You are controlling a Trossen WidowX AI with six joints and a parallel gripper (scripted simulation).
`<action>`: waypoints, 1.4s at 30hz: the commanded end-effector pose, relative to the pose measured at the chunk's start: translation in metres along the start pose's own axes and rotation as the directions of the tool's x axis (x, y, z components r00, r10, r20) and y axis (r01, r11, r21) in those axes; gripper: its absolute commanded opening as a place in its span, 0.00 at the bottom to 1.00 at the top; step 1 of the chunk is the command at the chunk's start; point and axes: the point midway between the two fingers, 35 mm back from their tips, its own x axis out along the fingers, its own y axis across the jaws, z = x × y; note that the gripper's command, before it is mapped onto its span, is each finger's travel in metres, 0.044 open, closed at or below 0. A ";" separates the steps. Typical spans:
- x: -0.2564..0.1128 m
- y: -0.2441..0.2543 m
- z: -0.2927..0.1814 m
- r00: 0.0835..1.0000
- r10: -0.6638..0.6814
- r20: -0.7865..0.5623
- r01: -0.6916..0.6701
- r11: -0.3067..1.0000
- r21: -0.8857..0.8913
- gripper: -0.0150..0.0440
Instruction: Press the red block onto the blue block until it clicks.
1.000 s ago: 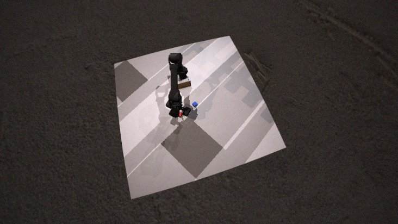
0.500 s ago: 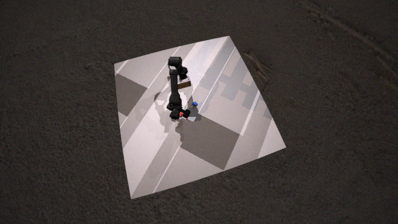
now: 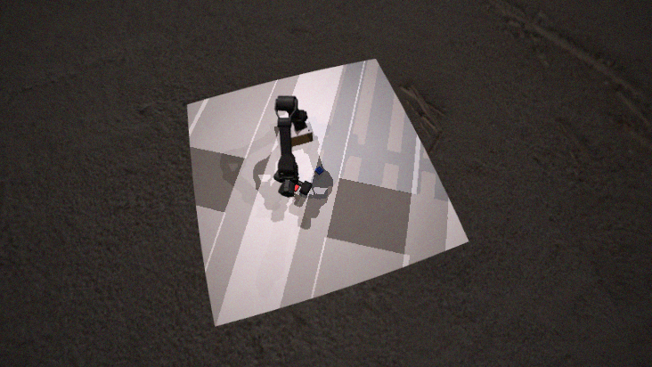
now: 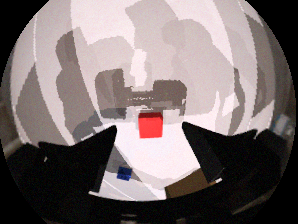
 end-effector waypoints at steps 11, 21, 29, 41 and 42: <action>0.016 -0.001 -0.004 1.000 -0.003 -0.014 0.003 1.000 -0.001 0.82; 0.016 -0.001 -0.004 1.000 -0.003 -0.014 0.003 1.000 -0.001 0.44; 0.016 -0.001 -0.004 1.000 -0.003 -0.014 0.003 1.000 -0.001 0.32; -0.013 -0.001 0.004 1.000 0.009 0.016 -0.009 1.000 -0.017 0.25; -0.018 0.000 0.004 1.000 0.008 0.015 -0.008 1.000 -0.016 0.25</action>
